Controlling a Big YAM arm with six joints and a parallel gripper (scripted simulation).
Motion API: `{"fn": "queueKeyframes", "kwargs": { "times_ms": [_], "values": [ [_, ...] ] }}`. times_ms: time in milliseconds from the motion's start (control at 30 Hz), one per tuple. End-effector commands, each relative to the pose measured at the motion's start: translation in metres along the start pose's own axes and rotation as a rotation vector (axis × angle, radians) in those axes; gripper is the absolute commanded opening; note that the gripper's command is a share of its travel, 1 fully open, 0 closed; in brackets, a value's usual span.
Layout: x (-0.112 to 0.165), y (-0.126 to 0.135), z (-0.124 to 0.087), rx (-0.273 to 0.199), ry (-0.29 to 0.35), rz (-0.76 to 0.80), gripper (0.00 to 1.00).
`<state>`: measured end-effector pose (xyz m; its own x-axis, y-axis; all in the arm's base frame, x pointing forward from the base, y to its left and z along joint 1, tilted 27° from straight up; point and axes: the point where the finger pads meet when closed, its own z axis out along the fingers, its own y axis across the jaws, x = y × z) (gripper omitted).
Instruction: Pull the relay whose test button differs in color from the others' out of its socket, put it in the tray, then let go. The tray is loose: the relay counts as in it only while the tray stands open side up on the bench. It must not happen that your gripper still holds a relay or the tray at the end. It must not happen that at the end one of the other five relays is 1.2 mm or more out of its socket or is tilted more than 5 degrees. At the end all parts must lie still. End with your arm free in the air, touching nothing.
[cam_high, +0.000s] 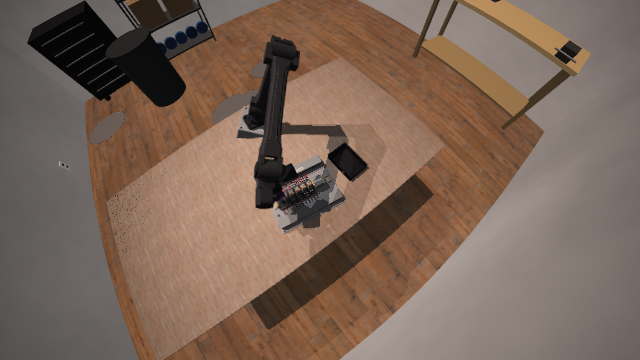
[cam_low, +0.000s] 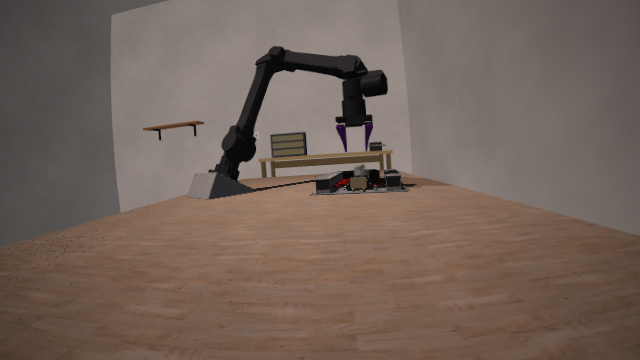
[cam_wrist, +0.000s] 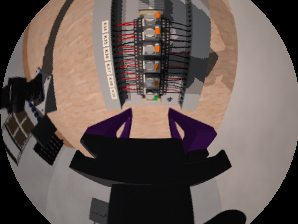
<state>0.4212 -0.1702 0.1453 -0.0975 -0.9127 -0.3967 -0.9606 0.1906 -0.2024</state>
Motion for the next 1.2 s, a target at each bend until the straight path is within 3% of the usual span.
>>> {"fn": "queueKeyframes", "kwargs": {
  "times_ms": [0,1167],
  "values": [
    [0.005,-0.018,-0.026,0.051,0.020,-0.020,0.59],
    [-0.001,-0.015,-0.015,0.025,0.007,-0.027,0.59]
  ]
}}
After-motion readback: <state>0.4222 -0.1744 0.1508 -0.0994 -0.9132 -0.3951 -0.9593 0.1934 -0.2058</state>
